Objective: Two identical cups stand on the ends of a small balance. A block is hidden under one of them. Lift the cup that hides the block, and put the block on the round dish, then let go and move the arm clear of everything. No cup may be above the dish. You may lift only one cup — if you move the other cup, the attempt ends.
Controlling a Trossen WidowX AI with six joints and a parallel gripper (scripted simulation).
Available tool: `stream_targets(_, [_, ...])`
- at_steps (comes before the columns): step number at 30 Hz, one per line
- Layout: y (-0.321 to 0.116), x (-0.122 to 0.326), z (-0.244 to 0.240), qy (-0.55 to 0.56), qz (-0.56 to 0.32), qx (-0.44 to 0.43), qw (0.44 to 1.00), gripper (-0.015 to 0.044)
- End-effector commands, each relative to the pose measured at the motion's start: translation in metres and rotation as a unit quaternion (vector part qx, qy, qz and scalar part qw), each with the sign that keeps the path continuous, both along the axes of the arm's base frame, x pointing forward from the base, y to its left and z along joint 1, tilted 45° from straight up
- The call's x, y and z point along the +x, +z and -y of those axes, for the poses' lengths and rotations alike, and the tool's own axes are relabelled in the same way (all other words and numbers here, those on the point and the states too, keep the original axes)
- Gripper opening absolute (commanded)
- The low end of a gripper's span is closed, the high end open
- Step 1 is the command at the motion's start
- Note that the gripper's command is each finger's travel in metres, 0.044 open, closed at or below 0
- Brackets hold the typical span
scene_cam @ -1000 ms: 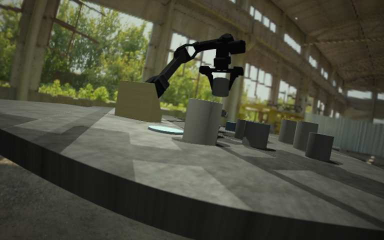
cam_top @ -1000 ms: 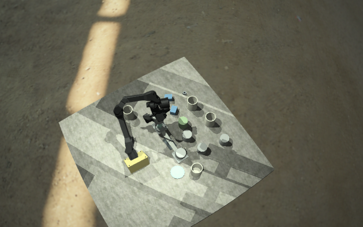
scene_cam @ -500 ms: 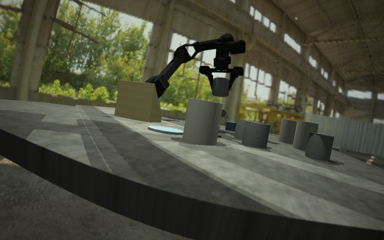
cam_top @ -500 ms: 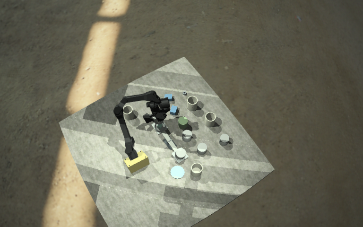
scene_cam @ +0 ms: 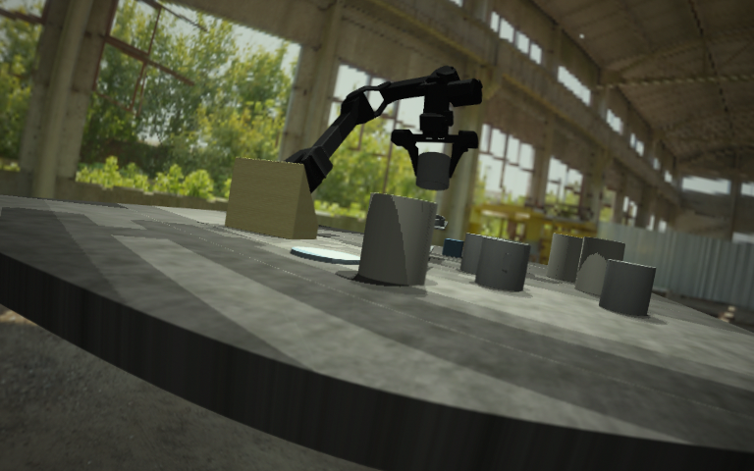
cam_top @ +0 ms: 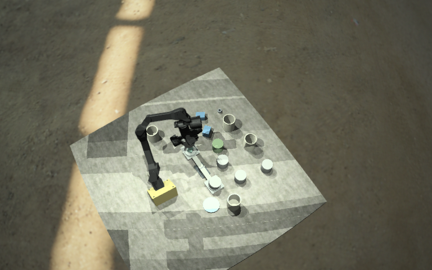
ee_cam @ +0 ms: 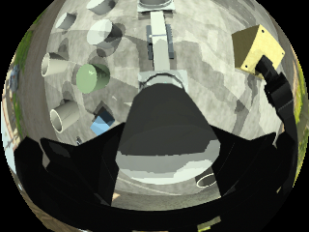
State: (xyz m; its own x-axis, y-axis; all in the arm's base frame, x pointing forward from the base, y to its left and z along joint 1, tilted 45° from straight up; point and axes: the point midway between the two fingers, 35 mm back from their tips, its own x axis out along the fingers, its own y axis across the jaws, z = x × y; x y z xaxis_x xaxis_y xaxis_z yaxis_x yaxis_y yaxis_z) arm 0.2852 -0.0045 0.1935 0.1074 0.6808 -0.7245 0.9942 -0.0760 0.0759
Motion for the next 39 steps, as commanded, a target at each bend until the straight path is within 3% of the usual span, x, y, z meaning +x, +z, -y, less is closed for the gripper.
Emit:
stream_targets(1, [0.000,0.000,0.000,-0.001,0.000,0.000,1.000,0.0000])
stream_targets(15, [0.000,0.000,-0.003,0.000,0.000,-0.001,1.000,0.0000])
stream_targets(39, [0.011,-0.036,-0.101,0.041,-0.004,0.000,0.999,0.0000])
